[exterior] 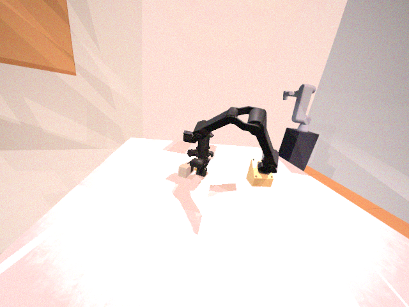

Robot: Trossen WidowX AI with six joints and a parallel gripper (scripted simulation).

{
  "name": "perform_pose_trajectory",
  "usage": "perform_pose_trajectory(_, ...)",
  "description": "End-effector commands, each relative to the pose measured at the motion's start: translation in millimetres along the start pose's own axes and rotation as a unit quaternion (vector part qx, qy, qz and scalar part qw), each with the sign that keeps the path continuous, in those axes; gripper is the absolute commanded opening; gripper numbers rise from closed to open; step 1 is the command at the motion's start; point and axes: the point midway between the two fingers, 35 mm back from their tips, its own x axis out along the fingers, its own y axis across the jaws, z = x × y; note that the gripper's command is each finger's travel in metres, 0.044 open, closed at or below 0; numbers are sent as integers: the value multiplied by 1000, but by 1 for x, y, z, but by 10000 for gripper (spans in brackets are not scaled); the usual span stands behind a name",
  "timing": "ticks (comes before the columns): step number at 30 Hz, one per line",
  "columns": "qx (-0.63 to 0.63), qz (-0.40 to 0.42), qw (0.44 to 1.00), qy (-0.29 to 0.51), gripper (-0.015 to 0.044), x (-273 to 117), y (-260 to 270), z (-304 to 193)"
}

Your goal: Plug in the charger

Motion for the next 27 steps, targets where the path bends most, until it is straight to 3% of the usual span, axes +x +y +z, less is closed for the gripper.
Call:
perform_pose_trajectory(1, 5, 3, 1000, -1, 0, 0, 2, 5)
perform_pose_trajectory(27, 6, 3, 1000, -1, 0, -1, 3, 8)
